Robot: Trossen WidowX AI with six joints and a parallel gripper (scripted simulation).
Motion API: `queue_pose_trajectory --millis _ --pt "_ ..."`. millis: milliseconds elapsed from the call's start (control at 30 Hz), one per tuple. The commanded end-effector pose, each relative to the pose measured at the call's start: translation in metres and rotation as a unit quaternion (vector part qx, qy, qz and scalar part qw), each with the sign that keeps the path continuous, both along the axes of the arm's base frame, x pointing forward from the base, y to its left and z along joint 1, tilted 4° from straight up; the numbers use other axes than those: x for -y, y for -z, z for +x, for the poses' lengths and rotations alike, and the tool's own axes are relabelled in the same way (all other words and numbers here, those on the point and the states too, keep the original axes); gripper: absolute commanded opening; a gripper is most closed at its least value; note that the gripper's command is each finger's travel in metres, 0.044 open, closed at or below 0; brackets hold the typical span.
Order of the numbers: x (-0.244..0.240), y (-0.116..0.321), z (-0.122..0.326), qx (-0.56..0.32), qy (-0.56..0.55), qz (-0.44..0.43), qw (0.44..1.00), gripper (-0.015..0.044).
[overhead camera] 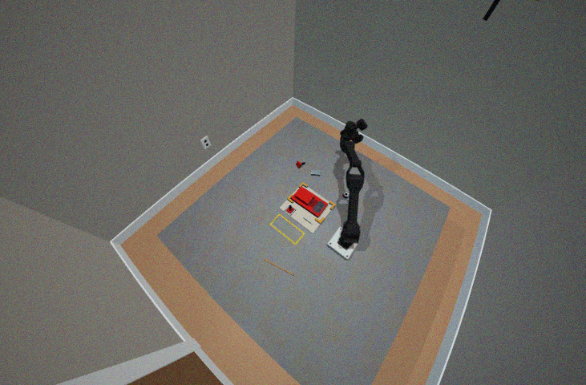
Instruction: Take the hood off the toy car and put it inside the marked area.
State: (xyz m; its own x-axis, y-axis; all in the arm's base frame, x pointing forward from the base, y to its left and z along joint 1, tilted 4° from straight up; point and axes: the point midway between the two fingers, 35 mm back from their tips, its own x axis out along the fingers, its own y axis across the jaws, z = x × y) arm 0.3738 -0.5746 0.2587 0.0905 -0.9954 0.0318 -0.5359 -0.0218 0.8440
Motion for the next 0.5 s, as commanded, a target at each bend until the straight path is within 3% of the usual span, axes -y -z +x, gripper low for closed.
queue_pose_trajectory --millis 0,233,467 --pt "-0.001 0.001 0.002 -0.006 -0.002 0.002 1.0 0.044" --pt "-0.055 0.024 0.053 -0.224 -0.094 0.051 0.969 0.044" --pt "-0.128 0.054 0.095 -0.443 -0.213 0.069 0.868 0.044"
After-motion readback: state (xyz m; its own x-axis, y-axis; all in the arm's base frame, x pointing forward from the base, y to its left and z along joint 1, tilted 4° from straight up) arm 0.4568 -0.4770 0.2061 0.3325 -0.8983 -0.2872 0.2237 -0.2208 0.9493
